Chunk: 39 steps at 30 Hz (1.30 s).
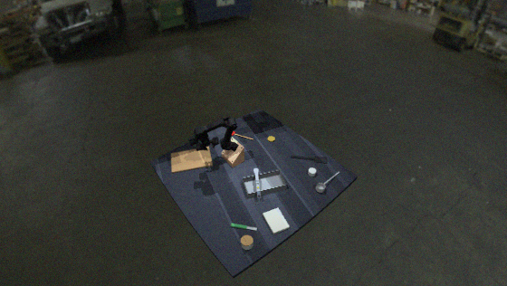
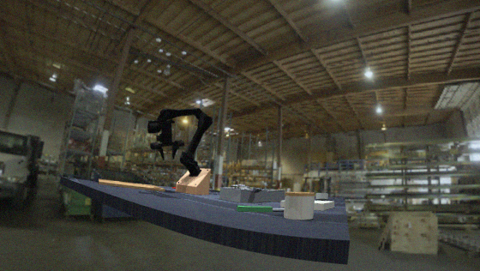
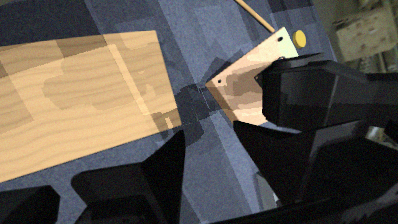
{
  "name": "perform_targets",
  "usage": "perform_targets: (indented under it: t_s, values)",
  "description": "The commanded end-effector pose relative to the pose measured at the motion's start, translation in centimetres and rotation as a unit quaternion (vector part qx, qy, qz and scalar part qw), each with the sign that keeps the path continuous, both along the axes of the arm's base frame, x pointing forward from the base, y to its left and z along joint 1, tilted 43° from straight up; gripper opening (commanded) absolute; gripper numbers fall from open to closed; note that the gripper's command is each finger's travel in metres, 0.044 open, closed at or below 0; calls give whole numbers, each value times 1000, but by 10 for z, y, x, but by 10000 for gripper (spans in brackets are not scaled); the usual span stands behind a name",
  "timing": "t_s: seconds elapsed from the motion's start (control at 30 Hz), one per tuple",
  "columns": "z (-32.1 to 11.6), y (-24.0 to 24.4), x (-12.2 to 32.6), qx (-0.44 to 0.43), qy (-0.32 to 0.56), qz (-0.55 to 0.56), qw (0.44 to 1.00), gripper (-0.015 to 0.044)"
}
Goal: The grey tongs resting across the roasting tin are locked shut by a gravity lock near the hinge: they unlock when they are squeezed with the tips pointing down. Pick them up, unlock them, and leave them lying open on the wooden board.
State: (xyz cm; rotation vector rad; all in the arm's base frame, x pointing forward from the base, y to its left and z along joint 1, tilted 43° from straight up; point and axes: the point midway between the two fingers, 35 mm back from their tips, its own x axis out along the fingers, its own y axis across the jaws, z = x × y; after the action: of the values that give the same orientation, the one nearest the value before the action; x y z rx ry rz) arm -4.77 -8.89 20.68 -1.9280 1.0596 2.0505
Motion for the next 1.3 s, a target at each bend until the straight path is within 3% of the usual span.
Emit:
perform_targets:
  t_s: [0.0, 0.27, 0.53, 0.87, 1.27]
  values:
    - [8, -26, -2, 46, 30, 110, 992, 260]
    - [13, -85, 21, 122, 108, 313, 936, 260]
    - [6, -134, 82, 187, 208, 507, 815, 260]
    - [-21, -161, 214, 220, 362, 690, 587, 260]
    - [-74, -92, 362, 209, 543, 769, 263, 260]
